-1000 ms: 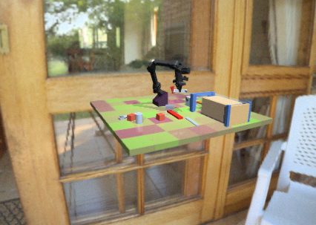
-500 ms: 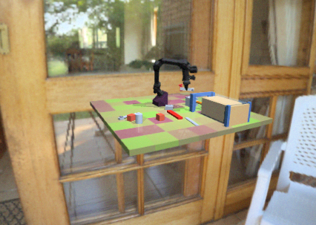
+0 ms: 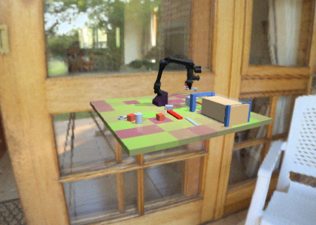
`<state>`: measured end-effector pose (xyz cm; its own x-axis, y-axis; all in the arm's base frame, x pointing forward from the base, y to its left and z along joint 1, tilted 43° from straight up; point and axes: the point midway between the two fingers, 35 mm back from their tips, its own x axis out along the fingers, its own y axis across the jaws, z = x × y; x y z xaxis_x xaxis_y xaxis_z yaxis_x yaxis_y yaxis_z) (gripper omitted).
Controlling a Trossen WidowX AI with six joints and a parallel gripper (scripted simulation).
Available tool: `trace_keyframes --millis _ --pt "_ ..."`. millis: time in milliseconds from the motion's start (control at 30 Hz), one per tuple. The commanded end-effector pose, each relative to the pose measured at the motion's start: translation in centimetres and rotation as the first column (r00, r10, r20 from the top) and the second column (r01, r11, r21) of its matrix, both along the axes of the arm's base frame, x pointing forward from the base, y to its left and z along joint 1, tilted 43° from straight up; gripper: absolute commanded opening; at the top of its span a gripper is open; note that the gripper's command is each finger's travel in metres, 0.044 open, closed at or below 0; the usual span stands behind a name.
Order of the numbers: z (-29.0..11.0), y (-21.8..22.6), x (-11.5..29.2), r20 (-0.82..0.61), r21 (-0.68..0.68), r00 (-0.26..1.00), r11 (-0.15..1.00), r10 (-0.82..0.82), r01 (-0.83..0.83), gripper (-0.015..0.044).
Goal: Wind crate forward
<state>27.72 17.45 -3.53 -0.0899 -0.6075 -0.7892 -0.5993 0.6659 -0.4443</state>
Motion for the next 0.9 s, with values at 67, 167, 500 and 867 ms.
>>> trace_keyframes --millis 67,167,500,867 --pt "-2.3 2.4 -2.4 0.082 -0.020 0.992 0.995 -0.097 0.099 0.0000" --pt "-3.5 3.3 -3.7 0.120 -0.034 0.982 0.989 -0.142 0.147 0.0000" --pt "-5.8 4.8 -6.8 0.208 -0.065 0.950 0.966 -0.234 0.252 0.0000" --pt "-5.8 4.3 -6.9 0.170 -0.027 0.954 0.967 -0.246 0.254 0.0000"
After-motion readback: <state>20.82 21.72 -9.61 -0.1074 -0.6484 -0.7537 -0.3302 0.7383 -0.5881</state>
